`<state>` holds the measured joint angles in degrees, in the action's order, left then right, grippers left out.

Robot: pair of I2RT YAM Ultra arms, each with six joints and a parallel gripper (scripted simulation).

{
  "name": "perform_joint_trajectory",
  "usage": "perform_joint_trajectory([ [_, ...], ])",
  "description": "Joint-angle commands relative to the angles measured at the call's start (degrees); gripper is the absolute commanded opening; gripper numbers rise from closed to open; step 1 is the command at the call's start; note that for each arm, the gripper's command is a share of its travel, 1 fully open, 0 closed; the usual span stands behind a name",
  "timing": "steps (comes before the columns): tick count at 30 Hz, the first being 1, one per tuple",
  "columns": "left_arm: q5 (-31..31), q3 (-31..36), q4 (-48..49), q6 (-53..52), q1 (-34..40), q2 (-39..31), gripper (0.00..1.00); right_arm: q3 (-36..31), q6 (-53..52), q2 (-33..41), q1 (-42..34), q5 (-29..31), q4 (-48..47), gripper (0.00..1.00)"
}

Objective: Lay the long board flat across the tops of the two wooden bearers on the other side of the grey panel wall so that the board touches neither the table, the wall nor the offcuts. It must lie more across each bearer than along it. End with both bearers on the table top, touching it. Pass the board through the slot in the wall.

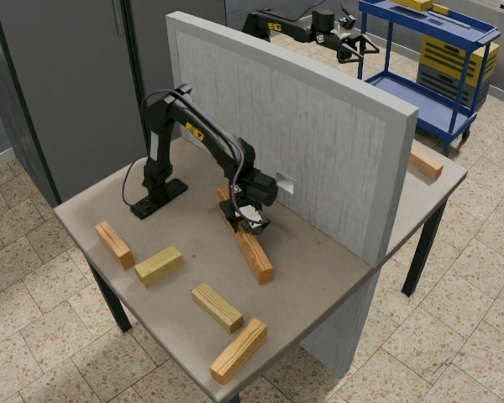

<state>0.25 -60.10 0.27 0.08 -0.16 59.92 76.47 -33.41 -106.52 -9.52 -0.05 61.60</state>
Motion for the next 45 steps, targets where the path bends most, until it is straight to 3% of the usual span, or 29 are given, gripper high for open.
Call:
perform_joint_trajectory([
  [1, -0.4, -0.3, 1.4, 0.1, 0.2, -1.2, 1.00, 3.7, 0.4, 3.3, 0.3, 0.1, 2.0, 0.00],
  [16, -0.4, -0.3, 1.4, 0.1, 0.2, -1.2, 1.00, 6.0, -0.3, 4.5, 0.5, 0.6, 3.7, 0.00],
  [22, -0.4, -0.3, 1.4, 0.1, 0.2, -1.2, 1.00, 1.6, 4.9, 6.7, 4.3, -9.5, -2.6, 0.00],
  [28, -0.4, -0.3, 1.4, 0.1, 0.2, -1.2, 1.00, -2.2, 13.0, 12.4, 11.1, -24.8, -10.2, 0.00],
  [30, -0.4, -0.3, 1.4, 0.1, 0.2, -1.2, 1.00, -2.2, 13.0, 12.4, 11.1, -24.8, -10.2, 0.00],
  [31, -0.4, -0.3, 1.4, 0.1, 0.2, -1.2, 1.00, -4.3, 15.5, 13.9, 13.5, -30.5, -13.2, 0.00],
  [33, -0.4, -0.3, 1.4, 0.1, 0.2, -1.2, 1.00, -11.8, 16.8, 8.9, 16.8, -38.5, -15.2, 0.00],
  [34, -0.4, -0.3, 1.4, 0.1, 0.2, -1.2, 1.00, -8.5, 17.2, 13.4, 15.3, -36.8, -17.0, 0.00],
  [35, -0.4, -0.3, 1.4, 0.1, 0.2, -1.2, 1.00, -10.4, 16.1, 12.7, 17.2, -36.2, -17.0, 0.00],
  [41, -0.4, -0.3, 1.4, 0.1, 0.2, -1.2, 1.00, -18.3, 24.1, 13.8, 23.8, -50.3, -23.7, 0.00],
  [45, -0.4, -0.3, 1.4, 0.1, 0.2, -1.2, 1.00, -21.6, 24.4, 11.3, 26.2, -53.8, -26.0, 0.00],
])
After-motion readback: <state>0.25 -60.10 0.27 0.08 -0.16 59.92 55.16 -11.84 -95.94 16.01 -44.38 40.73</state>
